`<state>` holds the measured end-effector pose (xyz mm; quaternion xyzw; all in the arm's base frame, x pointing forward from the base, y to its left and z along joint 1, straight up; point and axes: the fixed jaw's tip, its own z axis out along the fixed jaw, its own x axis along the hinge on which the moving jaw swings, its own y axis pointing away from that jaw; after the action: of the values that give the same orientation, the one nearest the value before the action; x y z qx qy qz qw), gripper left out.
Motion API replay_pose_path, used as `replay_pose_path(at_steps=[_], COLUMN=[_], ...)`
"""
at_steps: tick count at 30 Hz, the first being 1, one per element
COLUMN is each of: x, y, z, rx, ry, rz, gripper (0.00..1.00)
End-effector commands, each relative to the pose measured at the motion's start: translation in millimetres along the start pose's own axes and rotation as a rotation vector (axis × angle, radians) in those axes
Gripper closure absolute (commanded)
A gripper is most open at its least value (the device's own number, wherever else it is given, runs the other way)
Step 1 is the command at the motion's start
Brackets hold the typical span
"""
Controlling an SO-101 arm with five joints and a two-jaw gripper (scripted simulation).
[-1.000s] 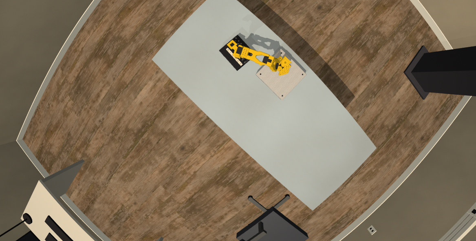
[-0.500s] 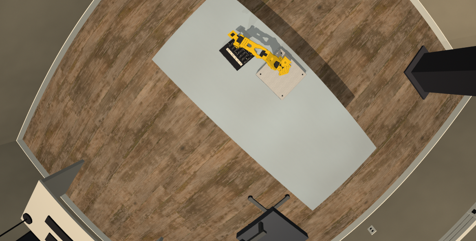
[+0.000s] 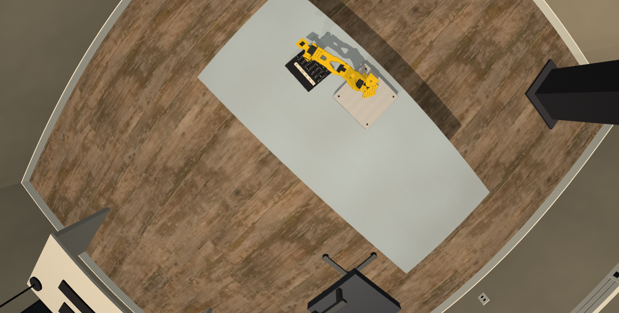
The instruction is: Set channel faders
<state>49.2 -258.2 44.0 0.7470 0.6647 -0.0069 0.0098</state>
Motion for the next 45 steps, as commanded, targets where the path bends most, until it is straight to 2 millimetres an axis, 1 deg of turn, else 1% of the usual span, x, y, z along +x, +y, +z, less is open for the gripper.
replay_pose_path(at_steps=[1, 10, 20, 45], x=[1.5, 1.4, -0.1, -2.9], y=[-2.9, -2.9, -2.4, -1.4], z=[4.0, 4.3, 8.8, 9.0], rx=[0.006, 0.006, 0.006, 0.004], ry=[0.026, 0.026, 0.026, 0.019], rz=[0.003, 0.003, 0.003, 0.003], gripper=[1.00, 1.00, 1.00, 1.00])
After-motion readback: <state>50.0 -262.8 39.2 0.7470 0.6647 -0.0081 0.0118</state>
